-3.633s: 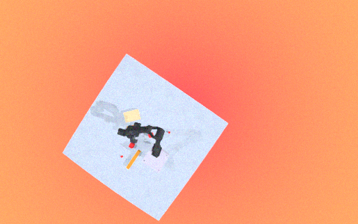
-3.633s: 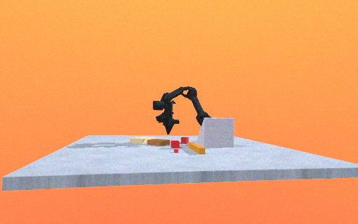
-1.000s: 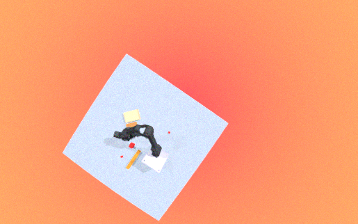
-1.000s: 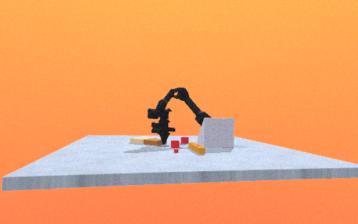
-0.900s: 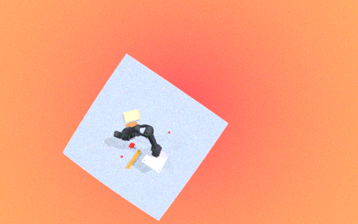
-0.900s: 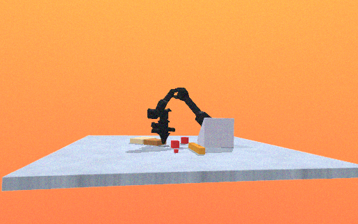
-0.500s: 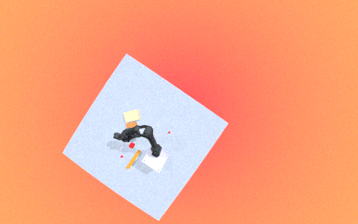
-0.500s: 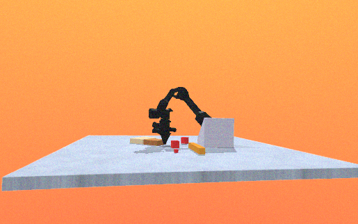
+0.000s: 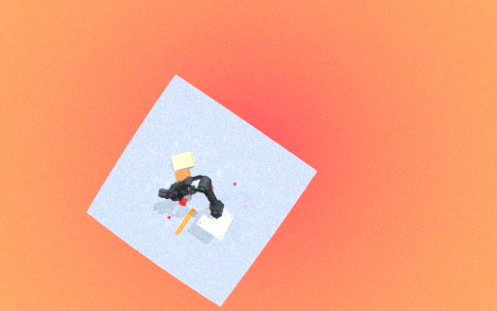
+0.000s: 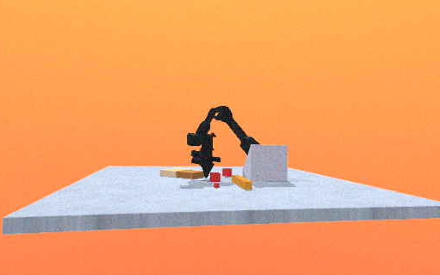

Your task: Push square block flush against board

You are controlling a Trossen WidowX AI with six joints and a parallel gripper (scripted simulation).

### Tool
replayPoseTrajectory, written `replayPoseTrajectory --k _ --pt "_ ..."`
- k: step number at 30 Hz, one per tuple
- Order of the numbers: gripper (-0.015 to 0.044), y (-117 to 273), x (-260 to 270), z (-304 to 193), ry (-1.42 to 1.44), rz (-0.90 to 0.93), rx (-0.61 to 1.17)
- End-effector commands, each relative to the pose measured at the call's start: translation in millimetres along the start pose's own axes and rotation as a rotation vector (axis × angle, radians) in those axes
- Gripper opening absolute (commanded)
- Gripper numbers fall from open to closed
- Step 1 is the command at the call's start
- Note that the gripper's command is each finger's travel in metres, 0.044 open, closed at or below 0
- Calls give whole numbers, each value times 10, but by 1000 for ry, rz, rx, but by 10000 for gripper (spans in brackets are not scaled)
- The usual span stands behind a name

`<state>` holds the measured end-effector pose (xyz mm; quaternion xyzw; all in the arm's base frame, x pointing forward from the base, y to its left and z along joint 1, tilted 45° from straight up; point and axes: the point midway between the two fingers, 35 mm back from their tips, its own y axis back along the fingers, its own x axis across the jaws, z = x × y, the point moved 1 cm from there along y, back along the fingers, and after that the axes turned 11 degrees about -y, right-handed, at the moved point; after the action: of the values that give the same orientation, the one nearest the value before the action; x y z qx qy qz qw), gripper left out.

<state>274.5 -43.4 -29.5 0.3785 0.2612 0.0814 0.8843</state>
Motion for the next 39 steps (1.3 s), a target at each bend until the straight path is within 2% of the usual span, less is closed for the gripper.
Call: replayPoseTrajectory --k 1,8,11,13,25,27,30,39 --pt "0 -6 -27 -80 2 -1 4" --pt "0 28 -26 -103 2 0 1" --pt "0 423 -18 -103 2 0 5" --pt "0 548 -29 -104 2 -1 5" --pt "0 540 12 171 1 -3 2" --pt "0 413 21 170 3 -3 6" --pt "0 22 20 165 6 -2 3" --pt "0 -5 36 216 6 -2 2"
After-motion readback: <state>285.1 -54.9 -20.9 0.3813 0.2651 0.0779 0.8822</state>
